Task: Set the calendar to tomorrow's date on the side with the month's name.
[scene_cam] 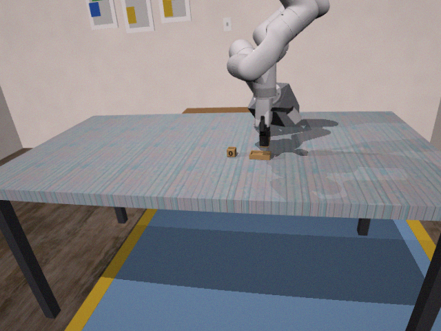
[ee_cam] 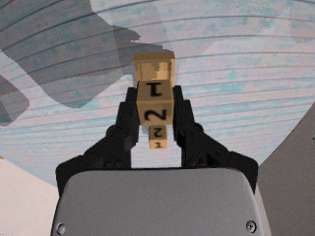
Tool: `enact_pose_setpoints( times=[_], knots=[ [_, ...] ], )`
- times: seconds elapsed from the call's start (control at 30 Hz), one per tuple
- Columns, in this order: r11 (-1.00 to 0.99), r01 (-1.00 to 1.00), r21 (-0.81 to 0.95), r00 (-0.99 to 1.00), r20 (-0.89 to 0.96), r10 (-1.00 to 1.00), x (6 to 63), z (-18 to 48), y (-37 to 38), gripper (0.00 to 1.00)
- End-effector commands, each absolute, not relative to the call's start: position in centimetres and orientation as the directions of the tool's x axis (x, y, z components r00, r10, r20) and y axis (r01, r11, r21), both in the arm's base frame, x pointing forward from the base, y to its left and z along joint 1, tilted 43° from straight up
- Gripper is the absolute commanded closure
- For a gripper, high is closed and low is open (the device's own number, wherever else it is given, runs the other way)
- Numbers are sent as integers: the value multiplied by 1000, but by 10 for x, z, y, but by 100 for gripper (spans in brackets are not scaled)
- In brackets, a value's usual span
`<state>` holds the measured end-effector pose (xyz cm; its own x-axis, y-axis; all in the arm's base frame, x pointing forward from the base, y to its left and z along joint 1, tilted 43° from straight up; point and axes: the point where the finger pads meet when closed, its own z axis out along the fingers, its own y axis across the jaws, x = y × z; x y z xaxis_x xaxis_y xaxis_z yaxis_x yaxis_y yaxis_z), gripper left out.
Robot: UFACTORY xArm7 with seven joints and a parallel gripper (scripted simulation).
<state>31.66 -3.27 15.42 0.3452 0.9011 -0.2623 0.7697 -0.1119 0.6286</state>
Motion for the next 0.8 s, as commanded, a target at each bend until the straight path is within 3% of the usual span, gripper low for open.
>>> enact_pose_setpoints(
  times=[0.0, 0.77],
  knots=[
    [-111, 769, 630, 344, -261, 902, 318, 154, -33, 73],
    [-111, 769, 630, 344, -261, 902, 326, 143, -39, 73]
  ],
)
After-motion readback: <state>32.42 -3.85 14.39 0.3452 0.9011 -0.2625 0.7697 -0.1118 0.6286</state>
